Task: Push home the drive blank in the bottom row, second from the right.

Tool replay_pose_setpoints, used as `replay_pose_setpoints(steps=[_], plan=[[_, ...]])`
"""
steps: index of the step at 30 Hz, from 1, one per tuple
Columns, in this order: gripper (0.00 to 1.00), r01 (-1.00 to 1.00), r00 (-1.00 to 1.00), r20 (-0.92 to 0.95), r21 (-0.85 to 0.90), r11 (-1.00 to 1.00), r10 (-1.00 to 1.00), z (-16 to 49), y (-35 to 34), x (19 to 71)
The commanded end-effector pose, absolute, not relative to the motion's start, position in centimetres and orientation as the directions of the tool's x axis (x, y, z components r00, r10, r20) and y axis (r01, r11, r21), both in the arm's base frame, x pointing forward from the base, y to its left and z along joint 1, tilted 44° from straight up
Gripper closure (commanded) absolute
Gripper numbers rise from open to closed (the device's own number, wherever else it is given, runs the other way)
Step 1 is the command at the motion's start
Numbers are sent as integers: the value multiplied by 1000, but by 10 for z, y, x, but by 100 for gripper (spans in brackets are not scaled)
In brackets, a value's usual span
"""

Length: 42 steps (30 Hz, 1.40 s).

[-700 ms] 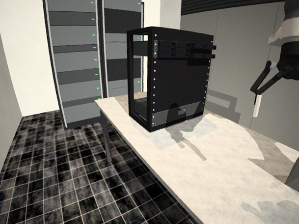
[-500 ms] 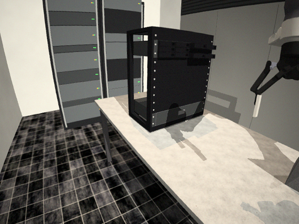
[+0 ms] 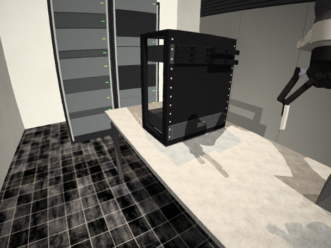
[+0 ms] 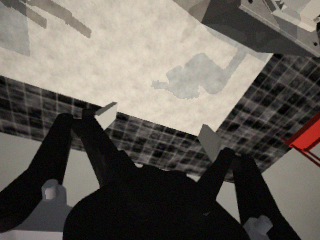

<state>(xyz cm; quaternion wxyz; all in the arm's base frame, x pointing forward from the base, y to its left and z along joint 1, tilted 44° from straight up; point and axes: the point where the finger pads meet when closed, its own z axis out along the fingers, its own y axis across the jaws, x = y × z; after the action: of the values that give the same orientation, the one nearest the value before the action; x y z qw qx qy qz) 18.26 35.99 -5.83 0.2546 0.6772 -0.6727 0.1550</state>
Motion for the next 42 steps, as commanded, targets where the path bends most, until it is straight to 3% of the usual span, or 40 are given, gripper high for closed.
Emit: replay_pose_setpoints(steps=[1,42], plan=[[0,-990,47,552,136,35,-832,-58,360,183],[0,-992,43,548,122,28,-835,-53,359,189]])
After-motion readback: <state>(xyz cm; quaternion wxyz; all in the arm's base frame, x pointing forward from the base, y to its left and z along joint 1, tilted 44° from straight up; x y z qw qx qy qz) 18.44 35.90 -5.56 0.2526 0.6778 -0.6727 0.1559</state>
